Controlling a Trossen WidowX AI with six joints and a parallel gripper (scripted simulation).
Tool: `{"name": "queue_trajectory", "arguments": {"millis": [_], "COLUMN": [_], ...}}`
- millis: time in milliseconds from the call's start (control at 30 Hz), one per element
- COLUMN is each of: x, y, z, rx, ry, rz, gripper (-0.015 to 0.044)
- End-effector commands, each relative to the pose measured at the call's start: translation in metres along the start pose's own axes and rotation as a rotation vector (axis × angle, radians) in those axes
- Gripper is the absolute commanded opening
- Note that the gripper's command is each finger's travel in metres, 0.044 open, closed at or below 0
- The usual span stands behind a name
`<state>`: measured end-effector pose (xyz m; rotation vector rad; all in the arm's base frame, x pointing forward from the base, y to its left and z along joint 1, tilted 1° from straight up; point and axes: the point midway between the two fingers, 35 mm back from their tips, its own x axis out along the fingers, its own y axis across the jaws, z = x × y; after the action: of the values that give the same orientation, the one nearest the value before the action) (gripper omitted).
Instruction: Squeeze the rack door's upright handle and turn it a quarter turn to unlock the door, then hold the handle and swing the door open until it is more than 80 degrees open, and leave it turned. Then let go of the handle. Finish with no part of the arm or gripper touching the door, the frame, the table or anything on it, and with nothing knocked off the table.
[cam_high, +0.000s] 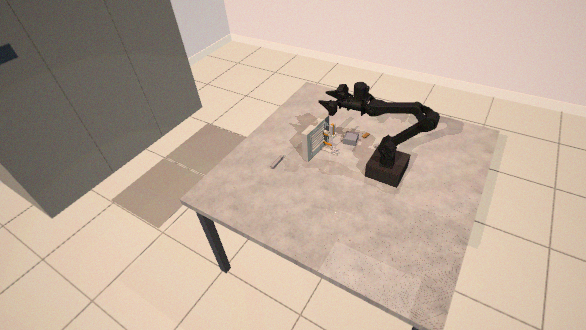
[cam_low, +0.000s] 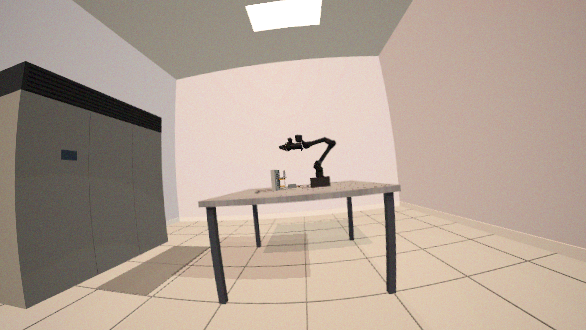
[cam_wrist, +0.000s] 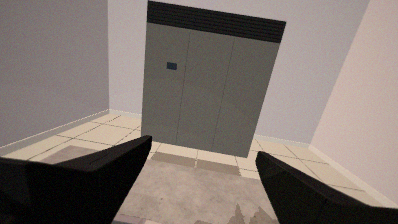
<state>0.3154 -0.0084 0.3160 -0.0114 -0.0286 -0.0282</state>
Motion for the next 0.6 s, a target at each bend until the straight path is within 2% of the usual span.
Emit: {"name": "queue_trajectory", "arguments": {"millis": [0,100,133,567], "x": [0.001,0.008,0.011,0.038], "y": [0.0,-0.003,-0.005,-0.023], "z": [0.0,-0.007,-0.011,-0.054], "rx": [0.0,-0.003,-0.003,-0.004], "ry": [0.004,0.068,0.095,0.45], "rz": [-0.001,-0.009,-0.013,-0.059], "gripper": [0.0374,0.0295,0.0288,0.0288]}}
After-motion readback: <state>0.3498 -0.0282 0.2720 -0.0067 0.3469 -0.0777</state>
